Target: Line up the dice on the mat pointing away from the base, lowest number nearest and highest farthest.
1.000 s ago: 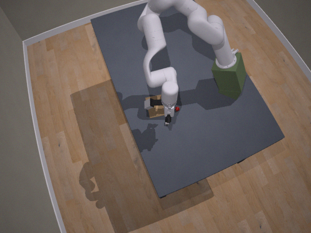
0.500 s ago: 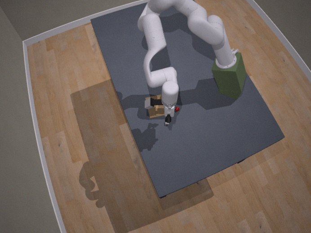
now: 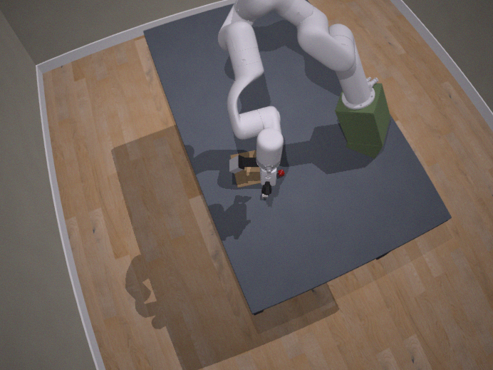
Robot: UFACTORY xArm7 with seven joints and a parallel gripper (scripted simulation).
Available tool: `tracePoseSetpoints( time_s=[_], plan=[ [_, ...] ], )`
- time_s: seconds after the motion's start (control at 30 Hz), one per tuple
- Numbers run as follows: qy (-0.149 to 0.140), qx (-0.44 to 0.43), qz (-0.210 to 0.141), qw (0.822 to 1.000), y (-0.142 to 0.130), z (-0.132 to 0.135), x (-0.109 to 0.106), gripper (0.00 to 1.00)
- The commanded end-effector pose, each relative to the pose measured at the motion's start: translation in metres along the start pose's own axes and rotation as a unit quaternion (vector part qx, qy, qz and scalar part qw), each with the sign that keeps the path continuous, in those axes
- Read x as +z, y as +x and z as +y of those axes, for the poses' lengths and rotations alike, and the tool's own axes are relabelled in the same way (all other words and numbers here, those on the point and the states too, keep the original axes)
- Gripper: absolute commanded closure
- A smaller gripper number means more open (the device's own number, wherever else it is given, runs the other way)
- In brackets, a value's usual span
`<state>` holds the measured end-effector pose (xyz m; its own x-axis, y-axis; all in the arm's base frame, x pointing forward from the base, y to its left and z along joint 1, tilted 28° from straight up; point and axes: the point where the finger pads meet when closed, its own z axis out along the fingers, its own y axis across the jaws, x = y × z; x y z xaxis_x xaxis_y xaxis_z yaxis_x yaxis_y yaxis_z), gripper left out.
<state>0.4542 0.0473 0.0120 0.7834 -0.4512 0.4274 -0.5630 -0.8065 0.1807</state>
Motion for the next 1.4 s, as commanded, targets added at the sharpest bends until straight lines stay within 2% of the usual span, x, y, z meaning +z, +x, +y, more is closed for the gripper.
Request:
tracePoseSetpoints(
  time_s=[0.0, 0.27, 0.37, 0.53, 0.73, 0.83, 0.9, 1.03, 1.07, 1.27, 1.33, 1.37],
  plan=[
    [0.001, -0.003, 0.001, 1.000, 0.000, -0.001, -0.001, 0.00],
    [0.001, -0.040, 0.001, 0.999, 0.001, -0.001, 0.000, 0.00],
    [0.001, -0.080, 0.001, 0.997, 0.001, -0.001, 0.001, 0.00],
    [0.001, -0.161, 0.001, 0.987, 0.001, -0.002, 0.004, 0.00],
    [0.001, -0.262, 0.001, 0.965, 0.001, -0.002, 0.007, 0.00],
    [0.001, -0.269, 0.001, 0.963, 0.001, -0.002, 0.007, 0.00],
    [0.001, -0.329, 0.001, 0.944, 0.001, -0.002, 0.009, 0.00],
    [0.001, -0.365, 0.001, 0.931, 0.001, -0.002, 0.011, 0.00],
    [0.001, -0.392, 0.001, 0.920, 0.001, -0.002, 0.012, 0.00],
    [0.001, -0.468, 0.002, 0.884, 0.001, -0.002, 0.014, 0.00],
    [0.001, -0.503, 0.002, 0.865, 0.001, -0.002, 0.016, 0.00],
    [0.001, -0.503, 0.002, 0.865, 0.001, -0.002, 0.016, 0.00]
  ],
)
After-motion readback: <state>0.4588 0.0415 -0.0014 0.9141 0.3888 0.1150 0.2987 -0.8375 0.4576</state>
